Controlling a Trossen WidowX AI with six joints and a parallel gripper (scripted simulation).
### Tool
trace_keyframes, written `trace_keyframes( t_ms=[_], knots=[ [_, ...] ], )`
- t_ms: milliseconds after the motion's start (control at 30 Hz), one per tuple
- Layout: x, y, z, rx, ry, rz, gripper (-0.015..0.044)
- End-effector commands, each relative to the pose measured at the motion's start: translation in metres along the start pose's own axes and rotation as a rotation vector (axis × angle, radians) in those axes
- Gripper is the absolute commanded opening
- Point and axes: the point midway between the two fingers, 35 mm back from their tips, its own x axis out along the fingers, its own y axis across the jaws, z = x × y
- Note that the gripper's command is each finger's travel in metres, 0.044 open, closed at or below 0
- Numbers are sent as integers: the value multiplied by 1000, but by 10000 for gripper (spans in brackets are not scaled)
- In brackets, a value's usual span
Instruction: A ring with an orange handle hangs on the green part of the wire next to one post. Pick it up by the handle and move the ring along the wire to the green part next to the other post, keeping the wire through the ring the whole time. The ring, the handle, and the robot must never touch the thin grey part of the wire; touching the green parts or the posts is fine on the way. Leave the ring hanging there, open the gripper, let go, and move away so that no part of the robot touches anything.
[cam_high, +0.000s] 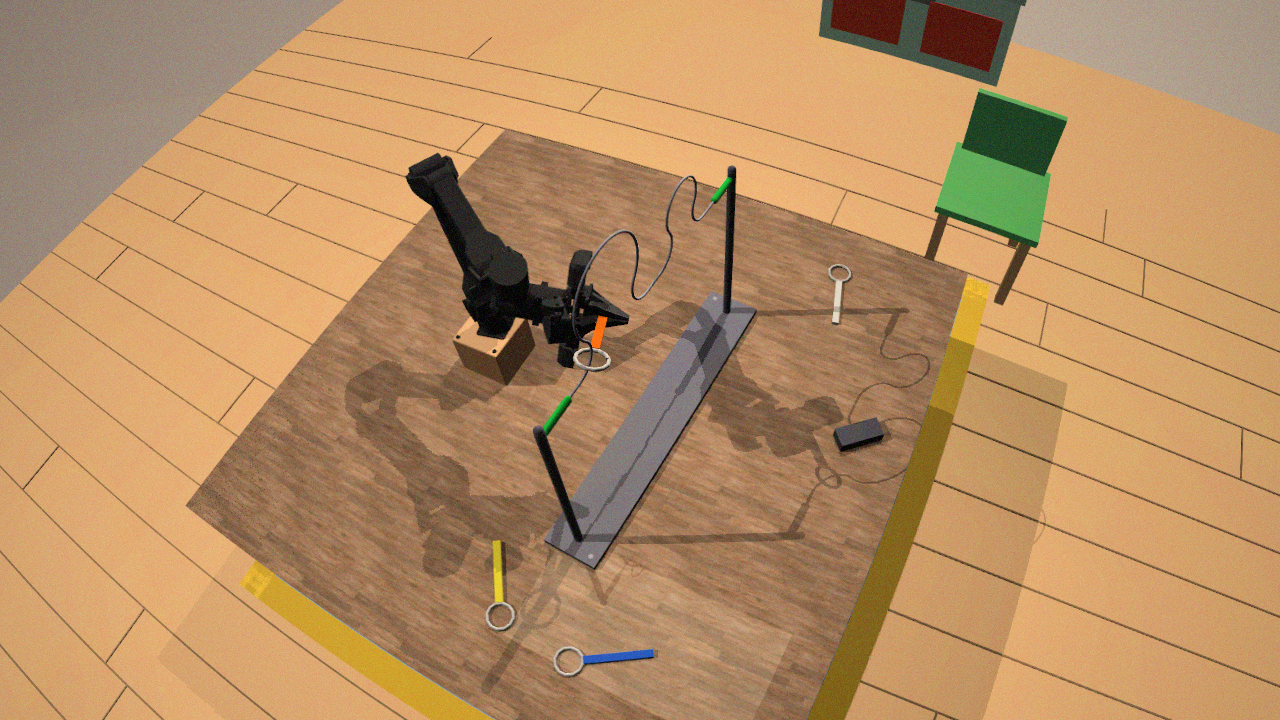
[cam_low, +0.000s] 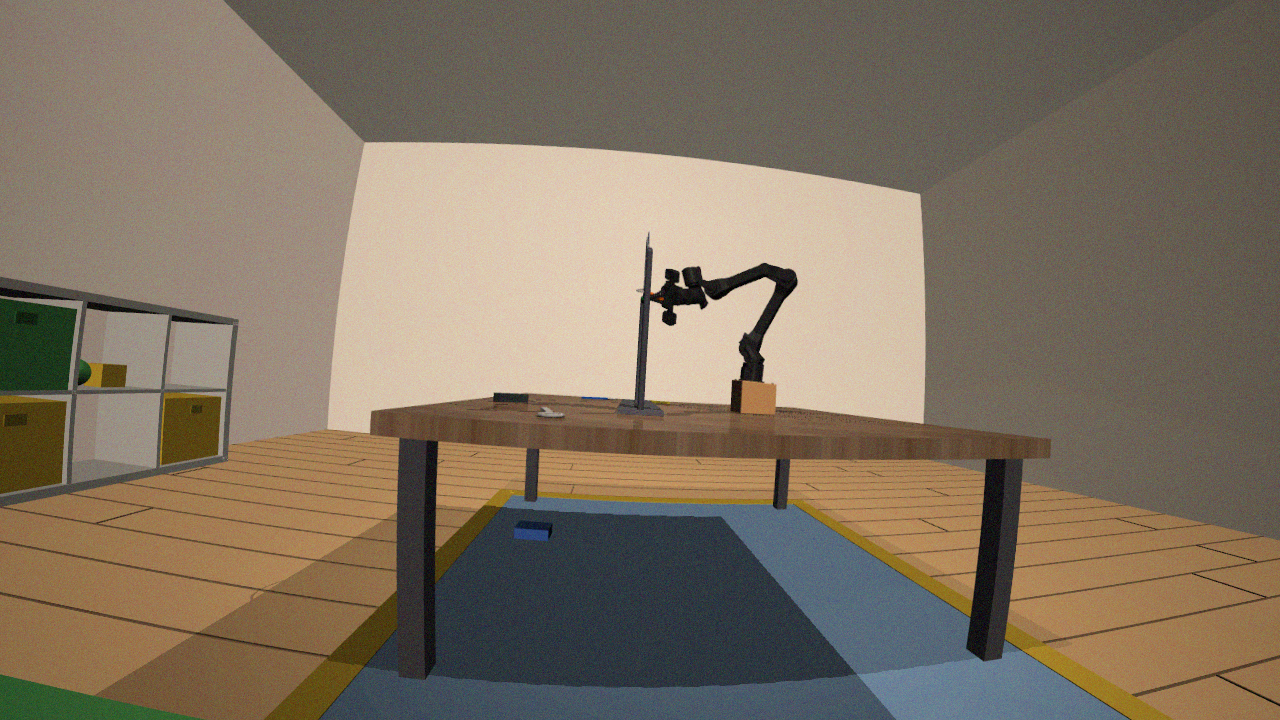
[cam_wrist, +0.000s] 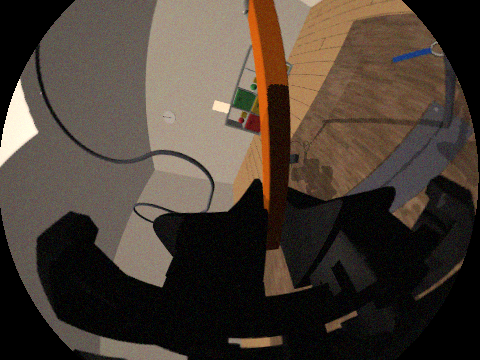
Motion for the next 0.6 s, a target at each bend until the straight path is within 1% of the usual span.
trace_keyframes(
  t_ms=[0,300,567],
  knots=[
    [-5,11,2,25,21,25,-150],
    [-14,28,3,125,94,73,-150],
    [-17,43,6,220,103,118,-150]
  ],
)
